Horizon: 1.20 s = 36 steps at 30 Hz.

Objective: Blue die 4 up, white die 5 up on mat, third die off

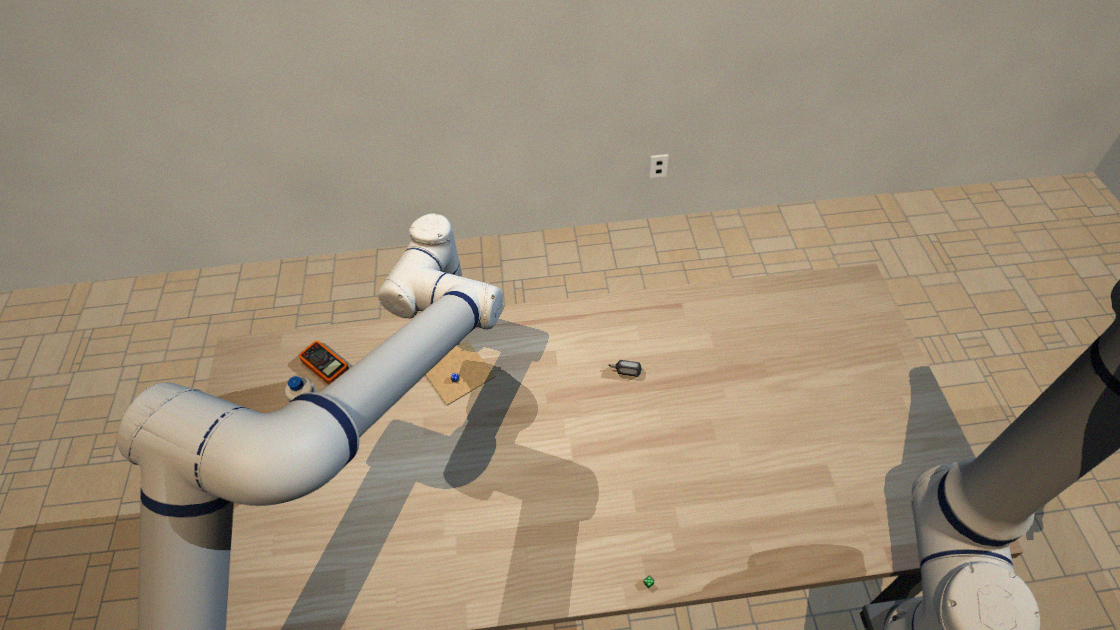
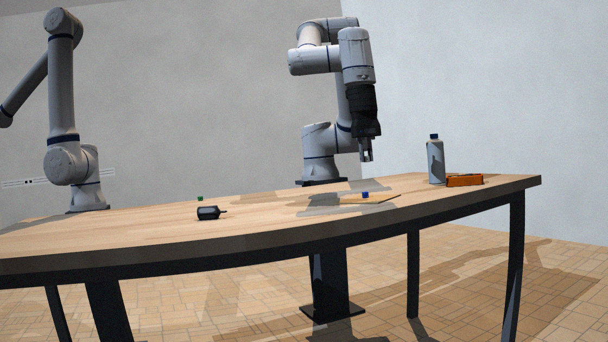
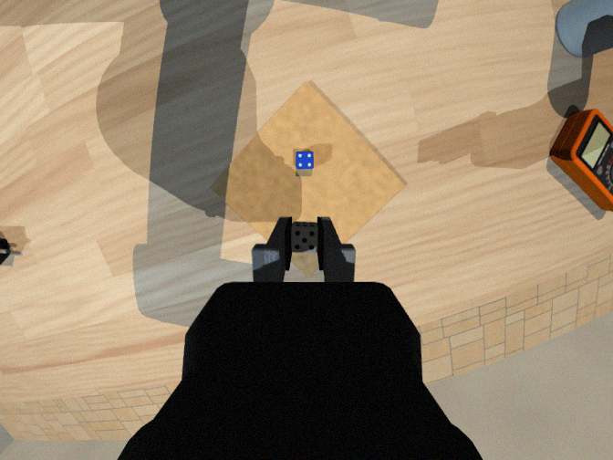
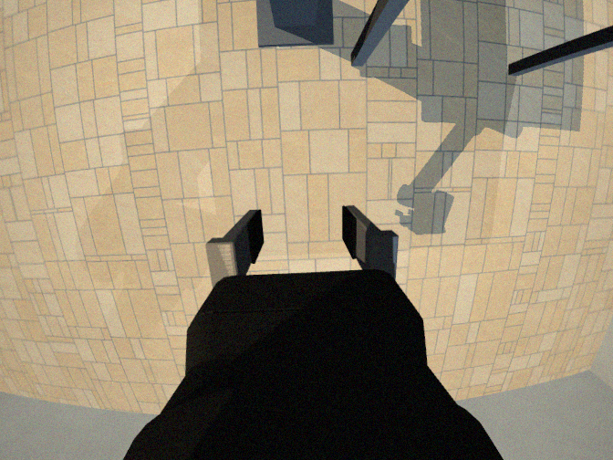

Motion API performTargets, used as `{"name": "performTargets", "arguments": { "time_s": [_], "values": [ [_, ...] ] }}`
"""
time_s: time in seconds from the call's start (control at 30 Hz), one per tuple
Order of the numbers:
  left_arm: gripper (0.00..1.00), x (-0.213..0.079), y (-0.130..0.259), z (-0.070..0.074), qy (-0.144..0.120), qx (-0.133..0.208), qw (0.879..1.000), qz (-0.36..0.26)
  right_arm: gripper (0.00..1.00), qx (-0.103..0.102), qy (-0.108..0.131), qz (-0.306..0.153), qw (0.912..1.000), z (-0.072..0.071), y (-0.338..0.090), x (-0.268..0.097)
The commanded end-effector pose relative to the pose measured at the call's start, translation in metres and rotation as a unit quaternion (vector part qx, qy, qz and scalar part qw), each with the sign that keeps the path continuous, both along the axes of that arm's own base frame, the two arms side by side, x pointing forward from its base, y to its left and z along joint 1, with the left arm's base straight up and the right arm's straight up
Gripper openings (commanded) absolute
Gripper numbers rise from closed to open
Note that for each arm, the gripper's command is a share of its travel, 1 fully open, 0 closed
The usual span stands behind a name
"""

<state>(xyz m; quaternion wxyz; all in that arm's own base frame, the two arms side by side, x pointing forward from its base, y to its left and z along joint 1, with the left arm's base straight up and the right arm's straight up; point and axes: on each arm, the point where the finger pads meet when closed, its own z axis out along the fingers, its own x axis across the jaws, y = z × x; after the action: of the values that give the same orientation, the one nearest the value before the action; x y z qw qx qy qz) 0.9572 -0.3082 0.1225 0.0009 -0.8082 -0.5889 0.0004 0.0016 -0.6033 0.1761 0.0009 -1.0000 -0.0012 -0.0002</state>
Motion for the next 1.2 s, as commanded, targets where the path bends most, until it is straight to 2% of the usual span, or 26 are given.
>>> {"name": "performTargets", "arguments": {
  "time_s": [0.0, 0.4, 0.53, 0.67, 0.73, 1.17],
  "values": [
    [0.34, 0.002, 0.001, 0.001, -0.001, -0.001, 1.000, 0.001, 1.00, -0.001, 0.000, 0.000, 1.0000, 0.001, -0.001, 0.000],
    [0.34, 0.002, 0.001, -0.001, -0.001, -0.001, 1.000, 0.001, 1.00, -0.001, 0.000, 0.000, 1.0000, 0.001, -0.001, 0.000],
    [0.34, 0.002, 0.001, -0.008, -0.001, -0.001, 1.000, 0.001, 1.00, -0.001, 0.000, 0.000, 1.0000, 0.001, -0.001, 0.000],
    [0.34, 0.002, 0.001, -0.022, -0.001, -0.001, 1.000, 0.001, 1.00, -0.001, 0.000, 0.000, 1.0000, 0.001, -0.001, 0.000],
    [0.34, 0.002, 0.001, -0.022, -0.001, -0.001, 1.000, 0.001, 1.00, -0.001, 0.000, 0.000, 1.0000, 0.001, -0.001, 0.000],
    [0.34, 0.003, 0.001, -0.082, -0.001, -0.001, 1.000, 0.001, 1.00, -0.001, 0.000, 0.000, 1.0000, 0.001, -0.001, 0.000]
  ]
}}
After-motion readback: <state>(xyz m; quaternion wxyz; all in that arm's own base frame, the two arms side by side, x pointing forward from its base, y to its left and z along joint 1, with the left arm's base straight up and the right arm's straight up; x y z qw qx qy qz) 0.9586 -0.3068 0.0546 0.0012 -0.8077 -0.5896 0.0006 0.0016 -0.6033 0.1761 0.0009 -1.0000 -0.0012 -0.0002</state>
